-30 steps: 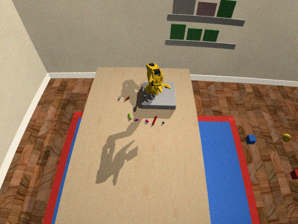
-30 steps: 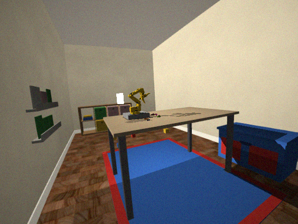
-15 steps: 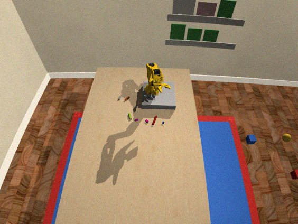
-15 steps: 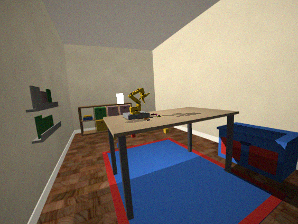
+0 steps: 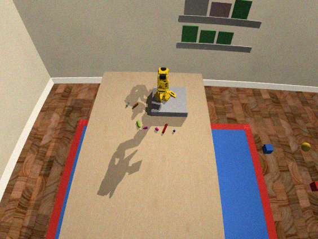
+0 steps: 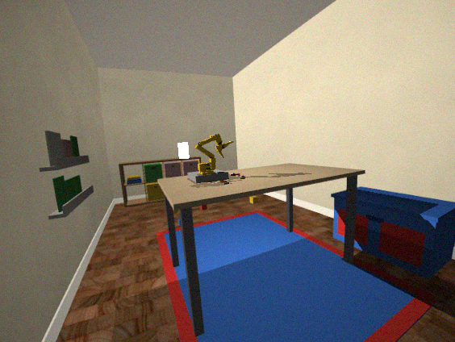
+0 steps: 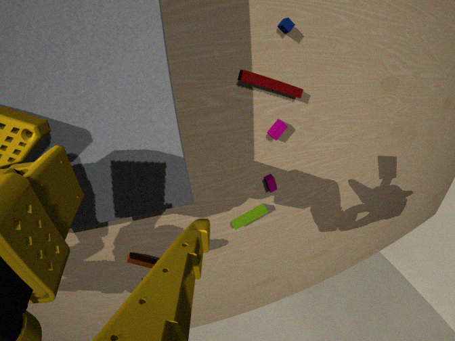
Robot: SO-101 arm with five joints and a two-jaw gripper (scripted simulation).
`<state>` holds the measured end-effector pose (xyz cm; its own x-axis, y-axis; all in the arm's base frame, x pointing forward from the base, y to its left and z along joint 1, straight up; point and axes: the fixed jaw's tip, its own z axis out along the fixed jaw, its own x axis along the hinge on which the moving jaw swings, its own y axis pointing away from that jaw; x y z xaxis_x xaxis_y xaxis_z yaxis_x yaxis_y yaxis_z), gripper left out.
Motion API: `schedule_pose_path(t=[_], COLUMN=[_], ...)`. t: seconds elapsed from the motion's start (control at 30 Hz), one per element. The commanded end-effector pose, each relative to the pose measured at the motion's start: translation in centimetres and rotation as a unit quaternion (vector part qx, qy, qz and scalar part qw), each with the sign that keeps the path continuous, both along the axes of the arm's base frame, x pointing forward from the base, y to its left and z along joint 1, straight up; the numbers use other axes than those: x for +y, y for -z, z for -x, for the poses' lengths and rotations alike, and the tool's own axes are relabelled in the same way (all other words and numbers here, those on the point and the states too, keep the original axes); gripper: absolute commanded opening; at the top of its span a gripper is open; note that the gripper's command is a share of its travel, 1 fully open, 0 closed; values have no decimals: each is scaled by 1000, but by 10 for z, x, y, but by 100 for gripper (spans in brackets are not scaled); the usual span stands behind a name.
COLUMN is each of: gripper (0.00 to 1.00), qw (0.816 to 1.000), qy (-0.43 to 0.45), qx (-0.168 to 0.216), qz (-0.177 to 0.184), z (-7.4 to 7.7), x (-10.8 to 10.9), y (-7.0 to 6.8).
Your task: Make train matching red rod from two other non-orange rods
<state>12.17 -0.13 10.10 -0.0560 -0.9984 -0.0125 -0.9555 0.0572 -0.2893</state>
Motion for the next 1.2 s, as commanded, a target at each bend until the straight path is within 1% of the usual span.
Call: schedule_pose_path(t=[0.0, 0.13, 0.27, 1.17], gripper=[100, 100, 100, 100], qw=[998, 993, 990, 989], qy=[69, 121, 144, 147], qx=[9, 9, 9, 9], qz=[0, -1, -1, -1], z=[3, 6, 8, 7], x=[-17, -30, -35, -36], y=[3, 3, 3, 3])
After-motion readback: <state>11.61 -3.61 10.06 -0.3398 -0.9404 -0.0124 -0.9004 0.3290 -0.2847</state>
